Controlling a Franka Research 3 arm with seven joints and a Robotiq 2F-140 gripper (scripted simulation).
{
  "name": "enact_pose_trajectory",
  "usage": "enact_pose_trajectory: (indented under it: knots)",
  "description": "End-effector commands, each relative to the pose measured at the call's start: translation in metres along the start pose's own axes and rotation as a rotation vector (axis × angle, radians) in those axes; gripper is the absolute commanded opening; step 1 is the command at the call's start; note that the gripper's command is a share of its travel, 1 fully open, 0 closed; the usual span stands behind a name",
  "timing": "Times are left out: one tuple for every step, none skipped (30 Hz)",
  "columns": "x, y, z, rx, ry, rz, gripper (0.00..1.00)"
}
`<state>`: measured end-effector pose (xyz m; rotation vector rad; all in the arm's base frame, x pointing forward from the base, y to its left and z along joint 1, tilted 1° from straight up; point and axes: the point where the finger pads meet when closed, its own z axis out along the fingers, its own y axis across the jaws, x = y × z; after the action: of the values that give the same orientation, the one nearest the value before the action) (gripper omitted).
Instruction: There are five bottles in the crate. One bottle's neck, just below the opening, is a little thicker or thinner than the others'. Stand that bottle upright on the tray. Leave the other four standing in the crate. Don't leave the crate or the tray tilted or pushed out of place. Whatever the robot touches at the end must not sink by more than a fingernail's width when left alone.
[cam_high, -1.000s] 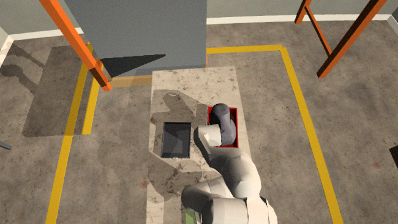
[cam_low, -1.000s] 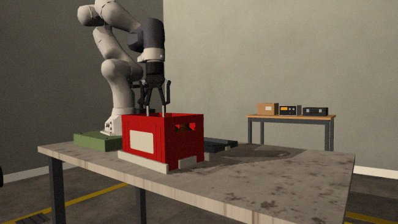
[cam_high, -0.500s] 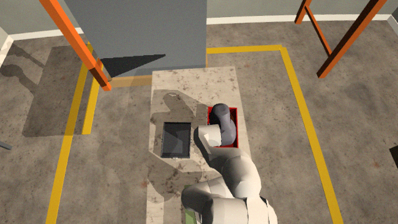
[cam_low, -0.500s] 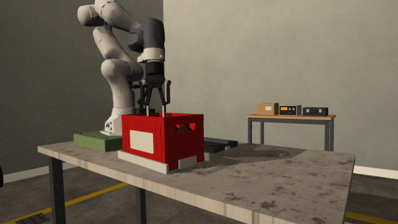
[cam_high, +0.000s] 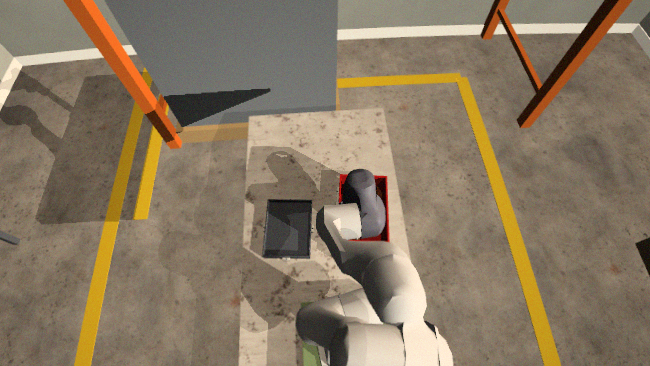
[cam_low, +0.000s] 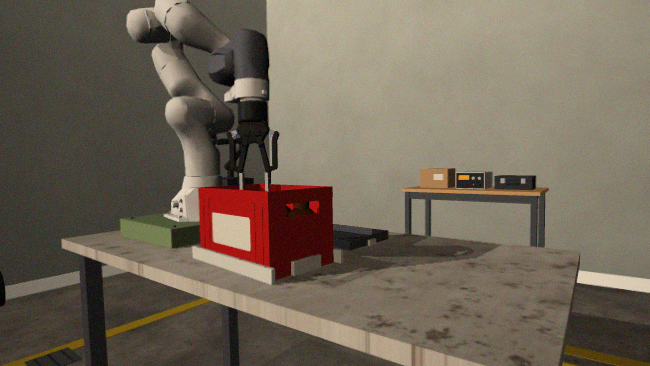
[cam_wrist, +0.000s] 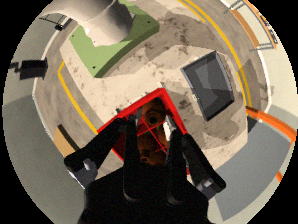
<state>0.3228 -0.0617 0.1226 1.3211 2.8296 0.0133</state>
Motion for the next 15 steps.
enact_pose_trajectory:
  knots:
    - [-0.0005, -0.0011, 0.001, 0.002, -0.001, 0.002, 0.44]
    - [-0.0005, -0.0011, 0.001, 0.002, -0.001, 0.002, 0.44]
    - [-0.0005, -0.0011, 0.001, 0.002, -0.001, 0.002, 0.1]
    - [-0.0005, -0.0011, 0.001, 0.002, -0.001, 0.002, 0.1]
    - [-0.0005, -0.0011, 0.001, 0.002, -0.001, 0.002, 0.1]
    - [-0.0005, -0.0011, 0.001, 0.002, -0.001, 0.002, 0.1]
    - [-0.0005, -0.0011, 0.001, 0.002, -0.001, 0.002, 0.1]
    - [-0.0005, -0.0011, 0.001, 0.002, -0.001, 0.002, 0.1]
    - [-0.0005, -0.0011, 0.001, 0.002, -0.001, 0.002, 0.1]
    - [-0.0005, -0.0011, 0.001, 0.002, -0.001, 0.002, 0.1]
    - [-0.0005, -0.0011, 0.001, 0.002, -0.001, 0.002, 0.1]
    - [-0.0005, -0.0011, 0.001, 0.002, -0.001, 0.002, 0.1]
    - [-0.0005, -0.0011, 0.001, 0.002, -0.001, 0.002, 0.1]
    - [-0.0005, -0.0011, 0.001, 0.002, -0.001, 0.002, 0.1]
    - [-0.0005, -0.0011, 0.001, 0.002, -0.001, 0.002, 0.1]
